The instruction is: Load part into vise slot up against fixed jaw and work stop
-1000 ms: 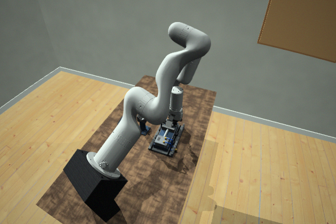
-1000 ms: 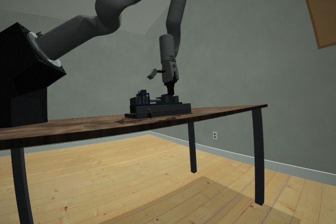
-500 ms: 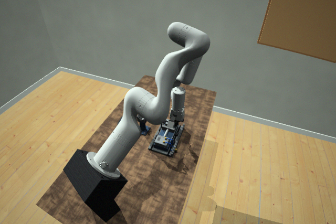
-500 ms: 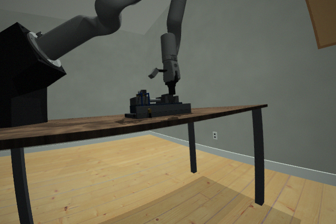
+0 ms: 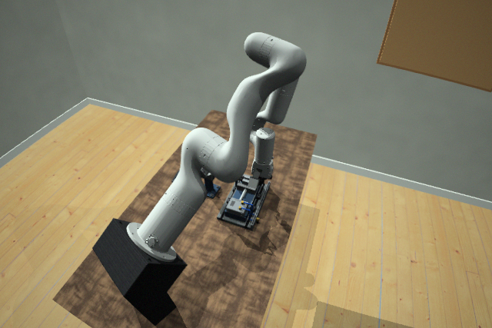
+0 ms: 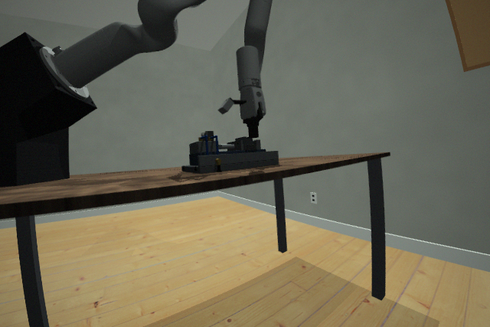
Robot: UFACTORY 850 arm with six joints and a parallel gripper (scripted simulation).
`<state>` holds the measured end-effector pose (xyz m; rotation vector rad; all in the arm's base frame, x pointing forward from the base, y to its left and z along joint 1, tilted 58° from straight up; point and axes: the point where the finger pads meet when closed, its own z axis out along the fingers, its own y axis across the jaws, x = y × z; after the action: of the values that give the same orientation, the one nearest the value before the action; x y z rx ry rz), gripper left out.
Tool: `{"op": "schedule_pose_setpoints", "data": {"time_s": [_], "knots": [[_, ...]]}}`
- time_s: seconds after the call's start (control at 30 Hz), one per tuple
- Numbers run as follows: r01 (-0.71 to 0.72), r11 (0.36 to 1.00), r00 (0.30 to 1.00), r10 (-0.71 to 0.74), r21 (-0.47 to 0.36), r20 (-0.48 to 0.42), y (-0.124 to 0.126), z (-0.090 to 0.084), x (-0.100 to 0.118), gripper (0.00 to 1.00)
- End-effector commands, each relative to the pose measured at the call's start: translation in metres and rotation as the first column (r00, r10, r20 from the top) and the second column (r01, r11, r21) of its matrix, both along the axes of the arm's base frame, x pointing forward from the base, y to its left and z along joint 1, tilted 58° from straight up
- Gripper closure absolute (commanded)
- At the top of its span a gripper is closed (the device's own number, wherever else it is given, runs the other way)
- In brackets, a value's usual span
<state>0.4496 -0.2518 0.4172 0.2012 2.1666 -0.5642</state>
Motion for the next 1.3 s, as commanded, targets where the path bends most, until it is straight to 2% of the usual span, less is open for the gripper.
{"op": "schedule_pose_setpoints", "data": {"time_s": [0.0,0.27,0.97,1.27], "knots": [[-0.001,1.000,1.000,0.001,0.000,0.002,0.000,0.001,0.000,1.00],[-0.001,1.000,1.000,0.001,0.000,0.002,0.001,0.003,-0.003,1.00],[-0.001,1.000,1.000,0.001,0.000,0.002,0.022,0.026,-0.035,1.00],[-0.001,1.000,1.000,0.001,0.000,0.002,0.026,0.031,-0.041,1.00]]}}
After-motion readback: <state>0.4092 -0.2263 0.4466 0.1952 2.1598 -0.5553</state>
